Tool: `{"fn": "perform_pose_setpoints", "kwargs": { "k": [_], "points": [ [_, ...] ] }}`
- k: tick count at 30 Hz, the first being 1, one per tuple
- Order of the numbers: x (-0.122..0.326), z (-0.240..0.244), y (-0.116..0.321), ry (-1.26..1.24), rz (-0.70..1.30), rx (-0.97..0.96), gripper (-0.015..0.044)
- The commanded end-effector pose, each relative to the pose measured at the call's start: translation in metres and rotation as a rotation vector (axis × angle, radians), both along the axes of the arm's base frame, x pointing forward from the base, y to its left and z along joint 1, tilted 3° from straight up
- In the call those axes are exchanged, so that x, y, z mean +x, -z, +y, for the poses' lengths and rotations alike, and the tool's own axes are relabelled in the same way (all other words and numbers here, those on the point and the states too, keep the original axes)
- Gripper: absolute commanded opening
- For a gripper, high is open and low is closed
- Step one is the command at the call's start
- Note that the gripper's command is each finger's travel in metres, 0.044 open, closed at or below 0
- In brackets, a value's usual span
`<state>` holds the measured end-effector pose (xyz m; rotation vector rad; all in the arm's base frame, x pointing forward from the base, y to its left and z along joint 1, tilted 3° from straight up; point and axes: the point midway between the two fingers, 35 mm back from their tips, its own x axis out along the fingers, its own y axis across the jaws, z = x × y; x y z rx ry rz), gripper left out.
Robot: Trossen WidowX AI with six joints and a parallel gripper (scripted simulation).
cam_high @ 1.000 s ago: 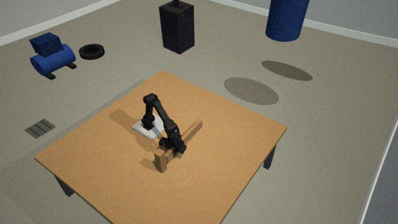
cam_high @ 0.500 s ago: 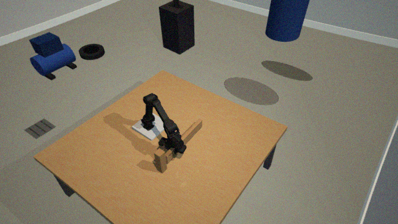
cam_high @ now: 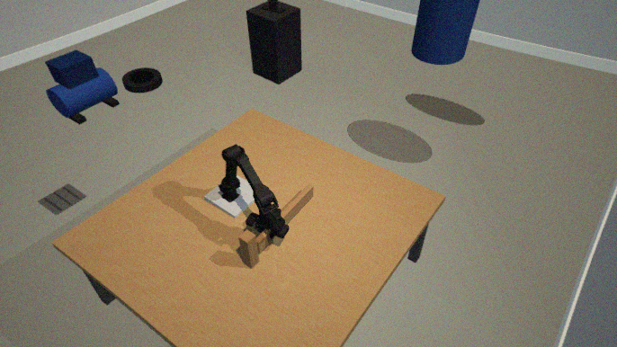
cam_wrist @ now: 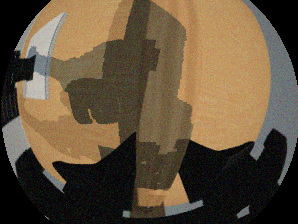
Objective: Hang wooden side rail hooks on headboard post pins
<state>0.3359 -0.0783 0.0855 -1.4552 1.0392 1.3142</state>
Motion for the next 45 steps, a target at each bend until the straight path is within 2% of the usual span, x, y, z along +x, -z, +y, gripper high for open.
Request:
{"fn": "perform_pose_setpoints", "kwargs": {
  "k": [1,45],
  "points": [
    [0.0016,-0.0011,-0.0028,-0.007,-0.006,-0.002,0.0],
    [0.0009,-0.0056,-0.0032,-0.007,-0.006,-0.002,0.0]
  ]
}}
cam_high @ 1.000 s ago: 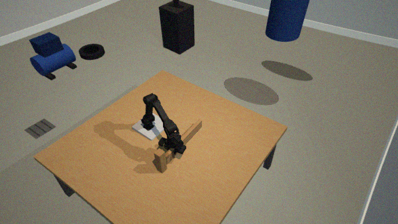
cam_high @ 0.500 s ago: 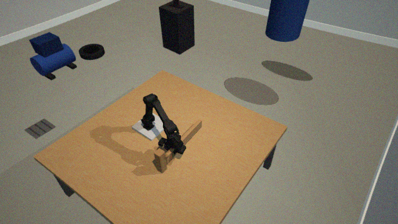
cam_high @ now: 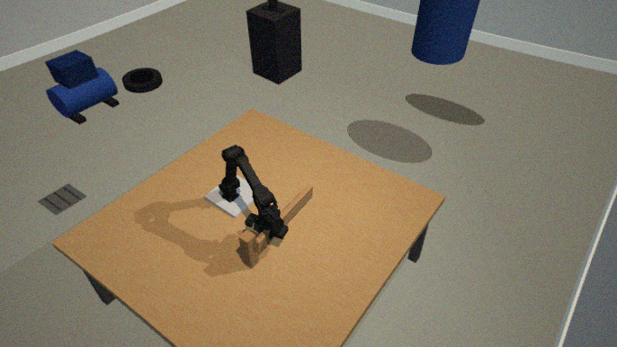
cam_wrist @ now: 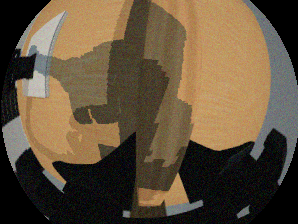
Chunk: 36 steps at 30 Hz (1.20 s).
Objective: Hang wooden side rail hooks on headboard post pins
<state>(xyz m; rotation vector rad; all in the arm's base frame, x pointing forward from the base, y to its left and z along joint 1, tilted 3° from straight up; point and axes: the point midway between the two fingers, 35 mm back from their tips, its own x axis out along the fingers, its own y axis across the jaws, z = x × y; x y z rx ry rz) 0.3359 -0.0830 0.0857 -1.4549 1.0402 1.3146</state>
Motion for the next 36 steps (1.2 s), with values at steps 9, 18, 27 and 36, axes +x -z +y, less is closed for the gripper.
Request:
{"fn": "perform_pose_setpoints", "kwargs": {
  "k": [9,18,27,36],
  "points": [
    [0.0017,-0.0018,-0.0033,-0.008,-0.007,-0.002,0.0],
    [0.001,-0.0029,-0.0022,-0.008,-0.007,-0.002,0.0],
    [0.0006,-0.0039,-0.0012,-0.008,-0.007,-0.002,0.0],
    [0.0011,-0.0048,-0.0012,-0.008,-0.007,-0.002,0.0]
  ]
}}
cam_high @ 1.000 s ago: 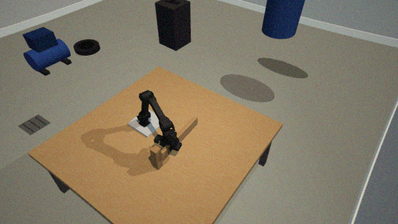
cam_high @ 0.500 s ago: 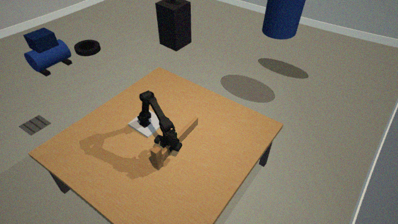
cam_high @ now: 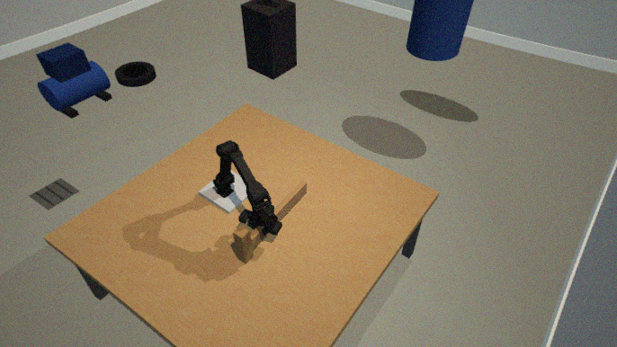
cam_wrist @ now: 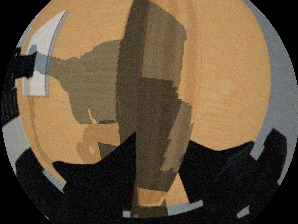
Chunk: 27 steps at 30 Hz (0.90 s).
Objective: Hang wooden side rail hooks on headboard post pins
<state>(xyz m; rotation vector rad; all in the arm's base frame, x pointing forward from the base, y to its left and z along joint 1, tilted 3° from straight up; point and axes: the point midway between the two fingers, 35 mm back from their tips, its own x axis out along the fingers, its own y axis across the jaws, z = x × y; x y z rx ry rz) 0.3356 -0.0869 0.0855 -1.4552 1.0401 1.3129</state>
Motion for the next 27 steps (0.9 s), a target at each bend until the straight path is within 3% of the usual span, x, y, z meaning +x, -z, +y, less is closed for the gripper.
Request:
{"fn": "perform_pose_setpoints", "kwargs": {
  "k": [1,27],
  "points": [
    [0.0015,-0.0009,-0.0014,-0.008,-0.006,-0.002,0.0],
    [0.0016,-0.0034,-0.0031,-0.008,-0.006,-0.002,0.0]
  ]
}}
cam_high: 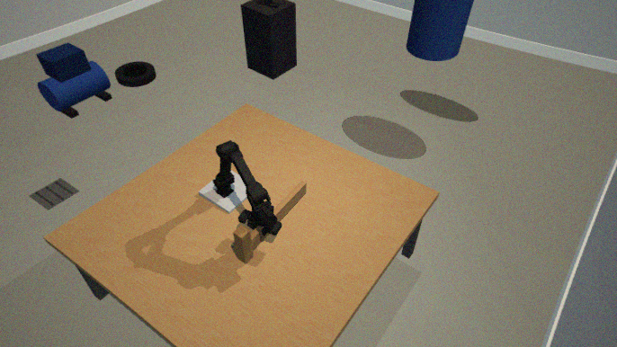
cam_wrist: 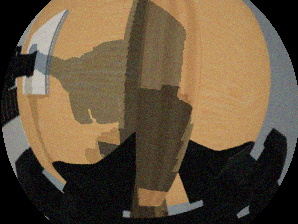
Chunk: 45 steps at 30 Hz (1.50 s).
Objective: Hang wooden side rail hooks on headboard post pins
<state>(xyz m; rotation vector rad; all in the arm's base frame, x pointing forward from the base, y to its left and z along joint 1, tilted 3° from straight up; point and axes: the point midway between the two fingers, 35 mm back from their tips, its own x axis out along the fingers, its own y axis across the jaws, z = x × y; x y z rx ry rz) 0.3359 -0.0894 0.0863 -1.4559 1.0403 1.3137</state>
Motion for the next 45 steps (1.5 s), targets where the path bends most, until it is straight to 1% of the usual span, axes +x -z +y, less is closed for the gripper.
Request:
{"fn": "perform_pose_setpoints", "kwargs": {
  "k": [1,45],
  "points": [
    [0.0013,-0.001,-0.0023,-0.008,-0.006,-0.002,0.0],
    [0.0022,-0.0054,-0.0018,-0.008,-0.007,-0.002,0.0]
  ]
}}
